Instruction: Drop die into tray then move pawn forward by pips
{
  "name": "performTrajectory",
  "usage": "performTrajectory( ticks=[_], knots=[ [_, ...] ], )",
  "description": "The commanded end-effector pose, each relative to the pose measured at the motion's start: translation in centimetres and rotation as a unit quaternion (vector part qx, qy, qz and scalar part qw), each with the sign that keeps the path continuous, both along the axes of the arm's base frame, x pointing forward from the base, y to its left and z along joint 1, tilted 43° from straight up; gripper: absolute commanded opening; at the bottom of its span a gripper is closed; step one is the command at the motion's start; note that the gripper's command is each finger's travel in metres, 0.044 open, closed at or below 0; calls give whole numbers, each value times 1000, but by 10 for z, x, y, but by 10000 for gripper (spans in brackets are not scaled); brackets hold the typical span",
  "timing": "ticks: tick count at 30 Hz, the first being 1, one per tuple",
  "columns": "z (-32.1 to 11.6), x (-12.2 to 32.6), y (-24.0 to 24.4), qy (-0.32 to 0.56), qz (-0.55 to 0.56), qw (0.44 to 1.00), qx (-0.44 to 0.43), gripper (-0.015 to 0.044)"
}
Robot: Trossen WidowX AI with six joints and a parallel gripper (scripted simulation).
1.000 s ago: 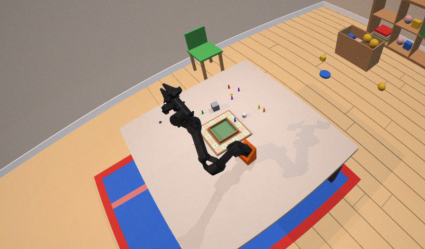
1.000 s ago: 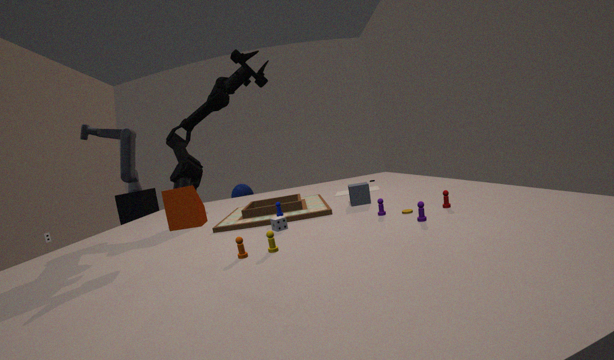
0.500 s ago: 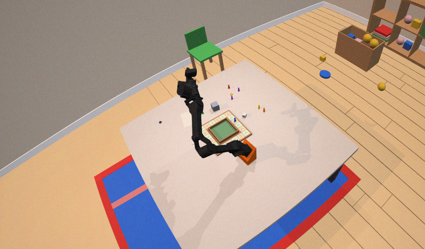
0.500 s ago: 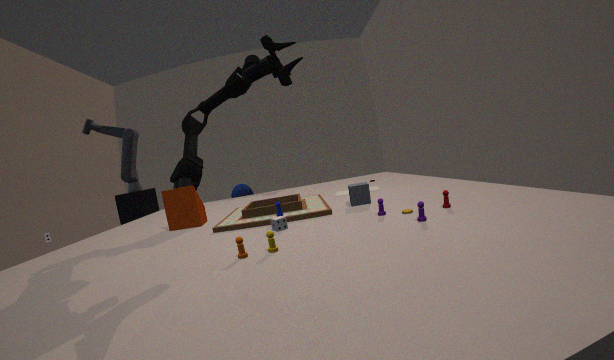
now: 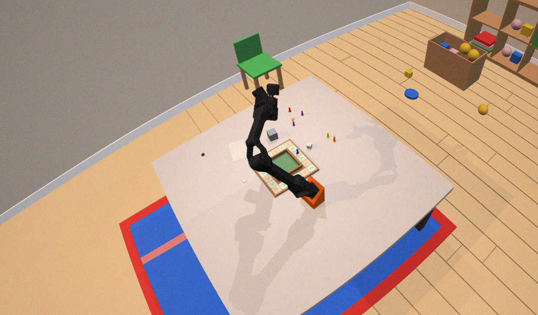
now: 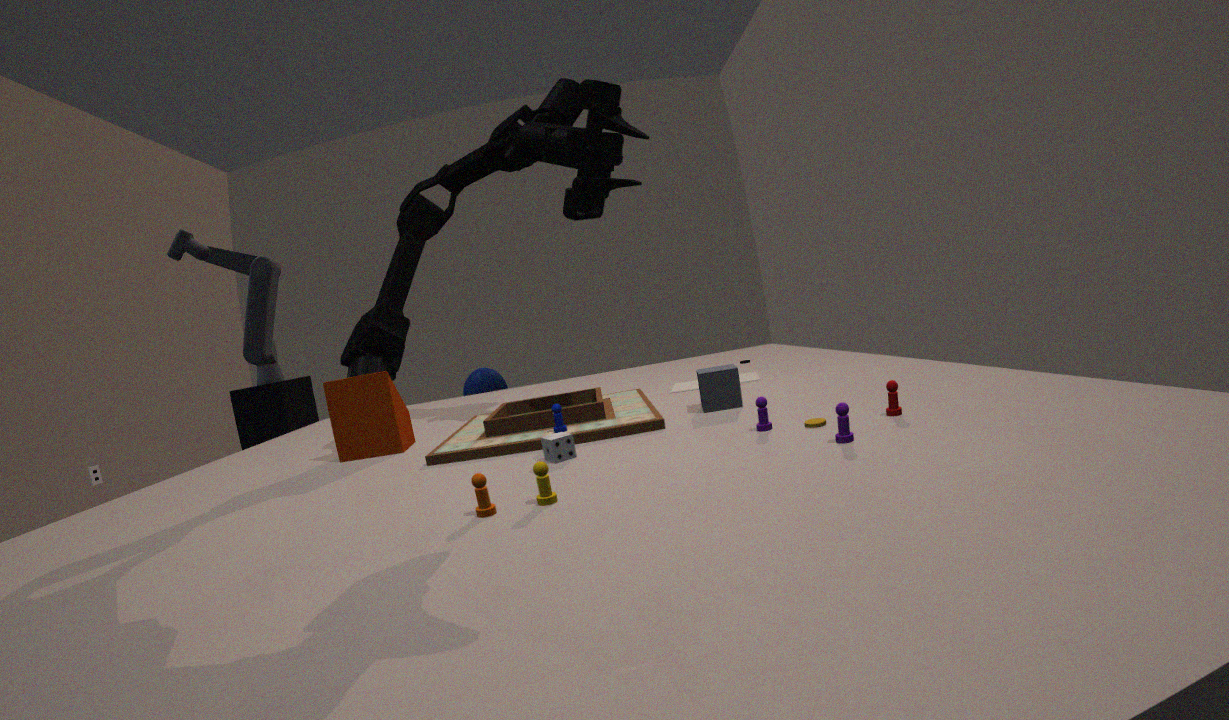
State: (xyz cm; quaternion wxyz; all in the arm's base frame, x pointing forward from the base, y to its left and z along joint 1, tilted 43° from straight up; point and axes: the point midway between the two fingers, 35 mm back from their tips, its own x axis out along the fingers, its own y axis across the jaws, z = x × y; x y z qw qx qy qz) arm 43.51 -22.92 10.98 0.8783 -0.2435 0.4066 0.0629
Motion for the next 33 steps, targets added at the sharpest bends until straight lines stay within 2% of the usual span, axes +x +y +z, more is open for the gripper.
performTrajectory(
  ticks=[1,7,14,17,33],
  knots=[
    [-67,-18,5,96,39,993,61,275],
    [-154,-65,27,224,93,954,174,275],
    [-223,-129,66,328,148,872,332,275],
    [-232,-142,74,342,156,852,365,275],
    [-249,-138,82,341,156,852,365,275]
  ],
)
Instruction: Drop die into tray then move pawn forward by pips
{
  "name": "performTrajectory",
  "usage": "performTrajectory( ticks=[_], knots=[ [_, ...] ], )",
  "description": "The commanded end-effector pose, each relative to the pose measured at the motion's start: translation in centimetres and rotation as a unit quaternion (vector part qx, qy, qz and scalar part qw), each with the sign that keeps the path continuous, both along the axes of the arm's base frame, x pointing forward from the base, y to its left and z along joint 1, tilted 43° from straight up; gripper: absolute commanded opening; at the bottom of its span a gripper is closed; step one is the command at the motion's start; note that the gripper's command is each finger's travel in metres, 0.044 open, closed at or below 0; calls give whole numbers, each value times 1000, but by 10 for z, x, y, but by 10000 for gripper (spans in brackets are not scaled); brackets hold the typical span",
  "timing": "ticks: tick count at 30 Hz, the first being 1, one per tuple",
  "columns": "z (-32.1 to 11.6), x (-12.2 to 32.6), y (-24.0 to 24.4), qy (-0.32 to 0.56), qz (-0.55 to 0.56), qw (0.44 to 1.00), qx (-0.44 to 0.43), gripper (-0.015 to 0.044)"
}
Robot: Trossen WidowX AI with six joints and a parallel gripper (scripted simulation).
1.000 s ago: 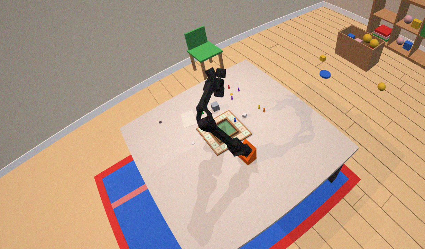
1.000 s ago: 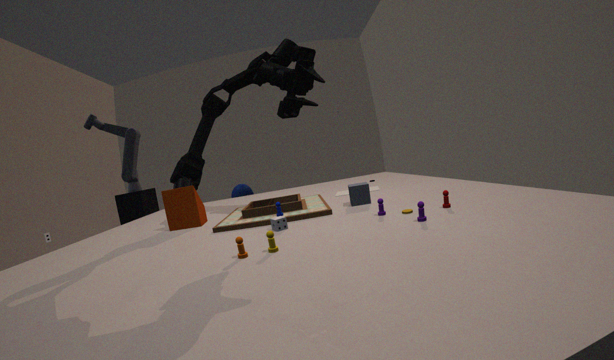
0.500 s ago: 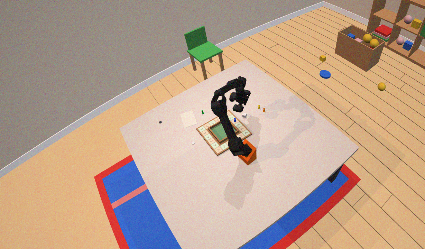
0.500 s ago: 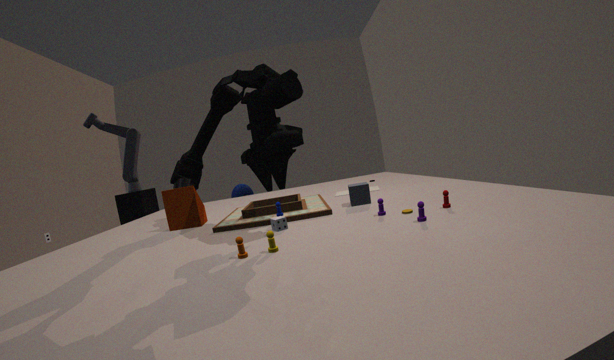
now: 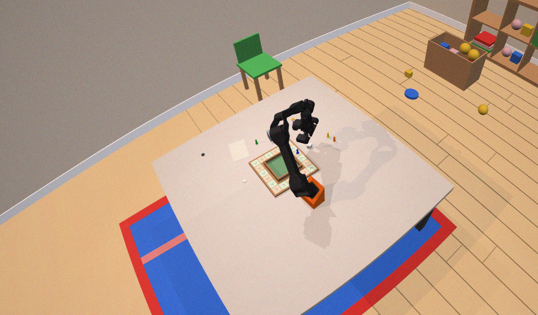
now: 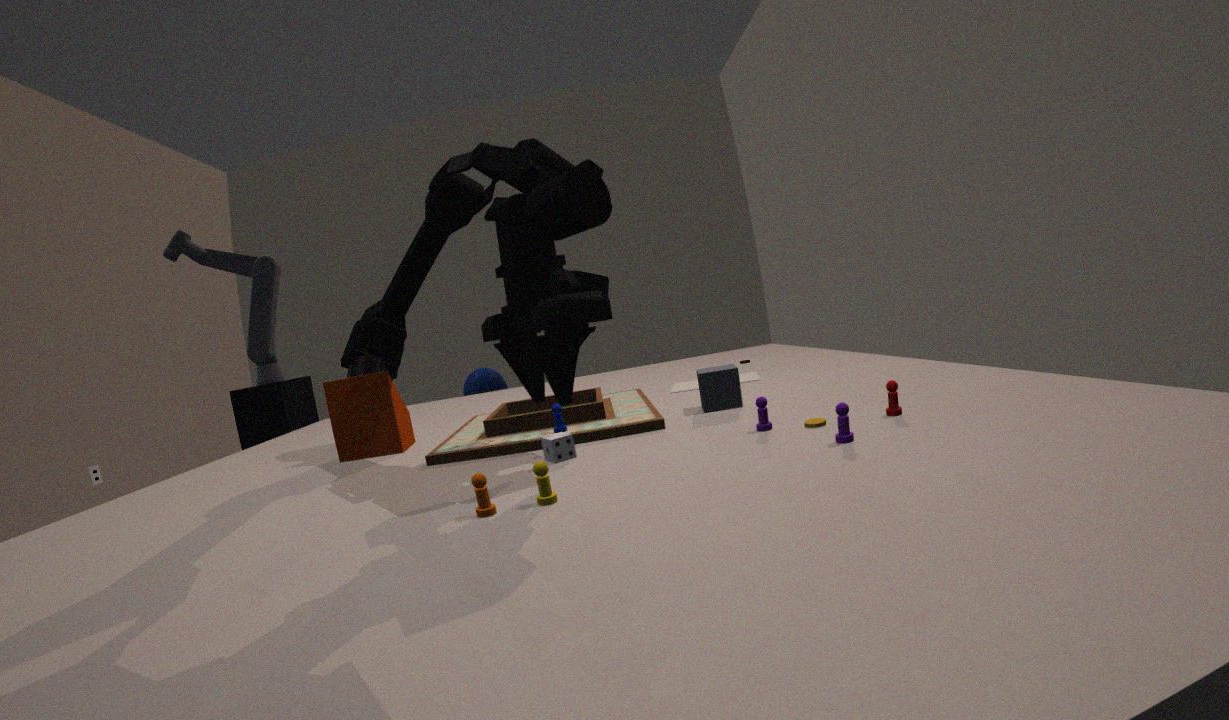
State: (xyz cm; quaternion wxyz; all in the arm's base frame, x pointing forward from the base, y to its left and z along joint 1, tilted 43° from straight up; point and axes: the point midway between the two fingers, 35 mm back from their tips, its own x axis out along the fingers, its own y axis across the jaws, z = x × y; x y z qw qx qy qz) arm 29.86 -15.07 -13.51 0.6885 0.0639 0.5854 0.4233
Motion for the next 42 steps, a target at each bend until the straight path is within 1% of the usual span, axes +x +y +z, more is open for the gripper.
performTrajectory(
  ticks=[1,29,35,42],
  knots=[
    [-7,-2,6,3,-5,1000,4,275],
    [-38,-4,35,3,-5,1000,5,275],
    [-38,-4,35,3,-5,1000,5,117],
    [-38,-4,35,3,-5,1000,5,71]
  ],
)
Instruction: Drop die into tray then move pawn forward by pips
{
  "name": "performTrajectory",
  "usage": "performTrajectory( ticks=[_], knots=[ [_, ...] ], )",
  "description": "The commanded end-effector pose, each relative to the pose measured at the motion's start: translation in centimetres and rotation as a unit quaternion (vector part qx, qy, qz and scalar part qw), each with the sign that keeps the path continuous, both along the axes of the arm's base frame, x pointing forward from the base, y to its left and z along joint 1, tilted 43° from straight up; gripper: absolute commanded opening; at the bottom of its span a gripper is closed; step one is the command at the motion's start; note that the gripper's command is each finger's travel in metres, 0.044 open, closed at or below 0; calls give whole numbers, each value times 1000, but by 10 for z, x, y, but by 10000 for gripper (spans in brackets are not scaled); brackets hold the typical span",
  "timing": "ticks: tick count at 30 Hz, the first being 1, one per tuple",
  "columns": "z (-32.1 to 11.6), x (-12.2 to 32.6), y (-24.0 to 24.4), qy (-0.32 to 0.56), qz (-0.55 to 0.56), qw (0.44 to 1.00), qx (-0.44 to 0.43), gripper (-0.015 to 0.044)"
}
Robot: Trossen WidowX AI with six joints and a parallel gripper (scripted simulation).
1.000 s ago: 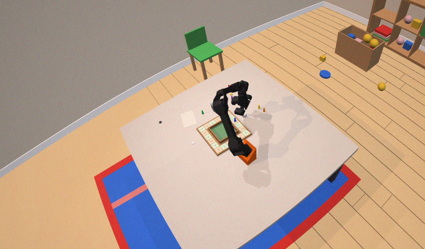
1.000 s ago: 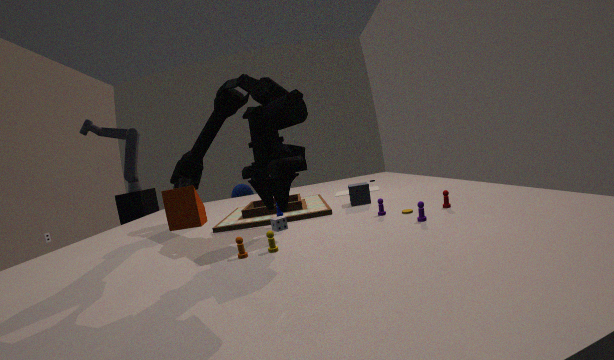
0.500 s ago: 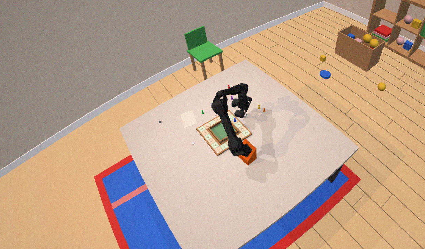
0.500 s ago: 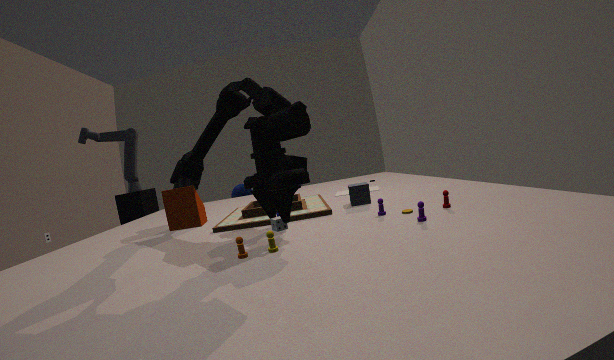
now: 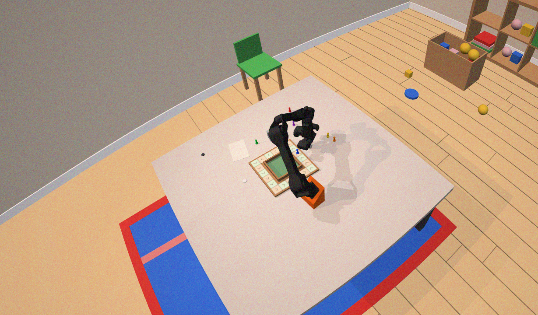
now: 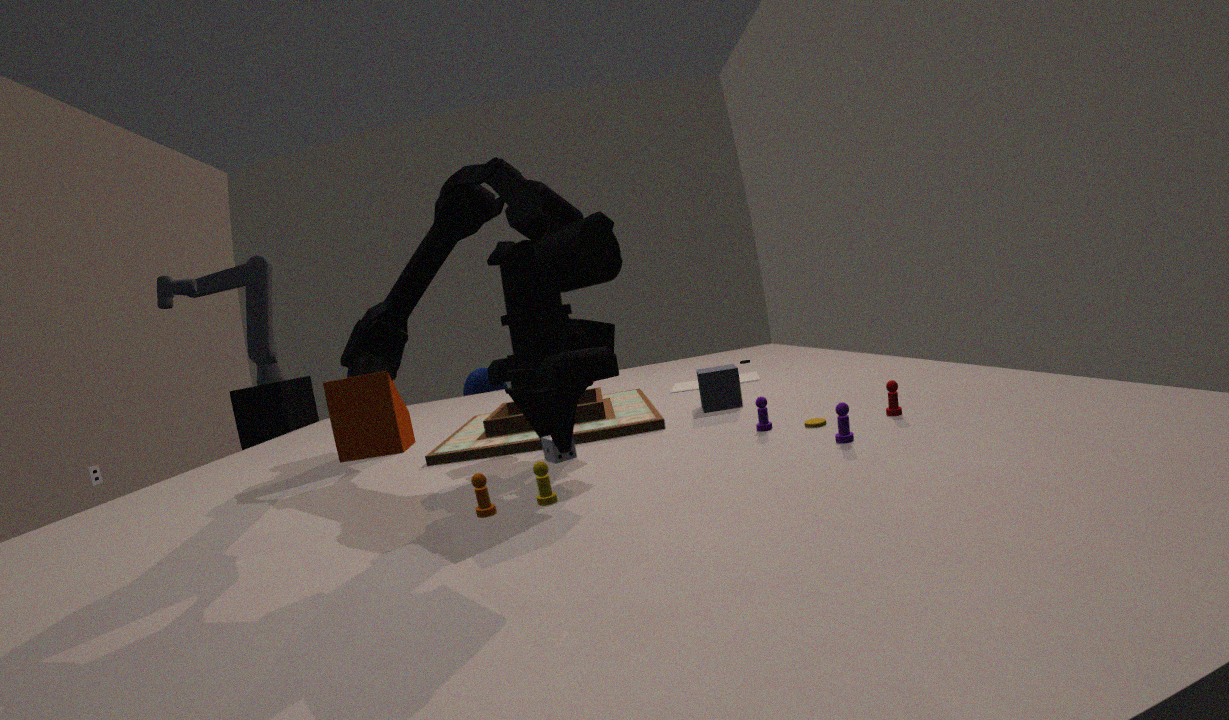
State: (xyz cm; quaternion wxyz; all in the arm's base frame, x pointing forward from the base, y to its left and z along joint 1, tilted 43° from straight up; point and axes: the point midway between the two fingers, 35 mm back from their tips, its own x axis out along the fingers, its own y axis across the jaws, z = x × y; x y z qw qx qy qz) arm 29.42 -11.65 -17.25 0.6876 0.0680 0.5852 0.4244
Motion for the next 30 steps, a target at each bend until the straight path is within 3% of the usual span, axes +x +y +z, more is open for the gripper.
performTrajectory(
  ticks=[1,4,19,30],
  knots=[
    [0,0,1,1,-4,1000,2,64],
    [3,1,-3,1,-4,1000,2,0],
    [93,5,-72,2,-4,1000,0,0],
    [105,7,-64,46,-54,997,-4,0]
  ],
)
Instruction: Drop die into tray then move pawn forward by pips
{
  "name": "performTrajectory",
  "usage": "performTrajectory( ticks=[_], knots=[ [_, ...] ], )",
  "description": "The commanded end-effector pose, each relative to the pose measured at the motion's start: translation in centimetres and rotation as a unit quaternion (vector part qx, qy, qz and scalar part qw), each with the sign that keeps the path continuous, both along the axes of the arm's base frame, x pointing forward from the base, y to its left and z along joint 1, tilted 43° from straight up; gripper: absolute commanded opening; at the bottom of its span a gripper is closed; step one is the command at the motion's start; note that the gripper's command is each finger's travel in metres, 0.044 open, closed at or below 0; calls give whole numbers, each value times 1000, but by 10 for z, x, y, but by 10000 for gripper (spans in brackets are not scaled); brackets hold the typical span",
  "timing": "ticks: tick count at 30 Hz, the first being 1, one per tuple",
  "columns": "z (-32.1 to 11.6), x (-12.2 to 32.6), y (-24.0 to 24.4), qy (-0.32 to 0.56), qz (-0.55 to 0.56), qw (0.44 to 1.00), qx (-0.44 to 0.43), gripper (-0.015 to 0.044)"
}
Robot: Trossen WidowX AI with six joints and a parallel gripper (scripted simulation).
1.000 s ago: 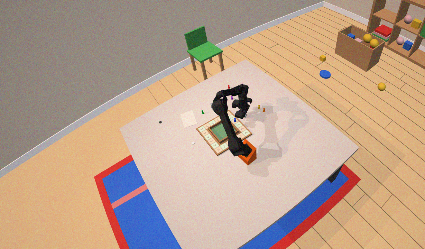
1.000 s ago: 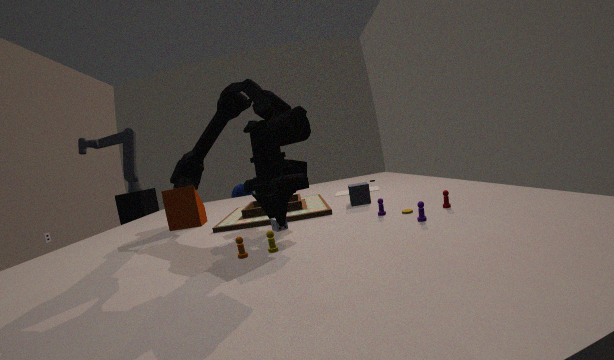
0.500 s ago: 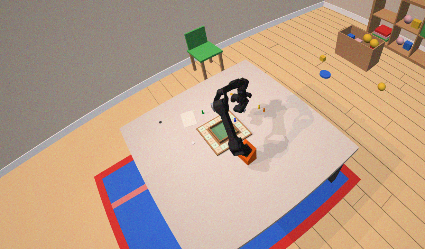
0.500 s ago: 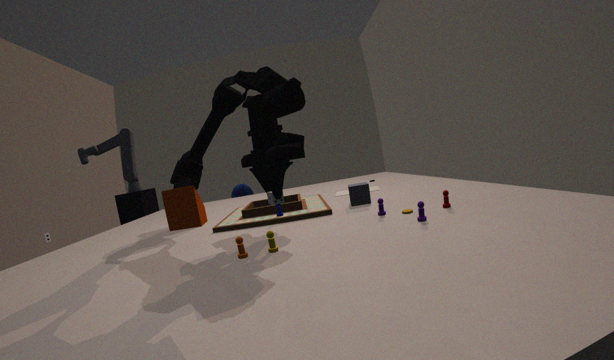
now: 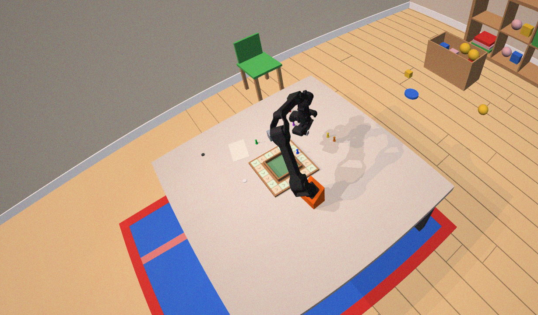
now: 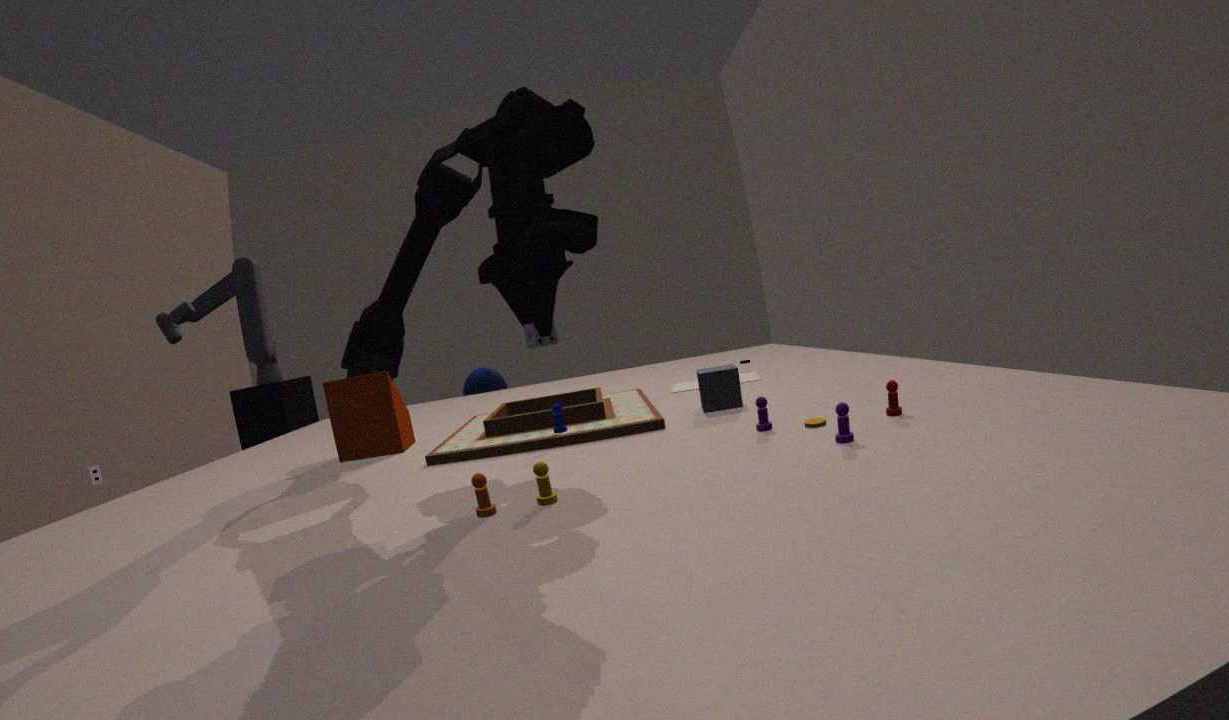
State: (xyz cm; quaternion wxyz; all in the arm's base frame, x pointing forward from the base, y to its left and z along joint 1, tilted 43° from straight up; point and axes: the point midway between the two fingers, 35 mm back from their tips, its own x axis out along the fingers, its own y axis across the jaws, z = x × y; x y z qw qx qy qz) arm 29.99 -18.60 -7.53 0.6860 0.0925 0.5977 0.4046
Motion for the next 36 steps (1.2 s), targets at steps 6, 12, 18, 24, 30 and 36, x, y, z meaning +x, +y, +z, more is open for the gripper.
performTrajectory(
  ticks=[6,12,18,24,30,36],
  knots=[
    [18,4,19,84,-95,992,-9,0],
    [28,6,34,143,-161,976,-13,0],
    [37,7,48,199,-225,954,-17,0],
    [46,7,63,253,-287,924,-20,0],
    [55,5,77,306,-346,886,-23,0],
    [63,3,92,357,-403,842,-25,0]
  ],
)
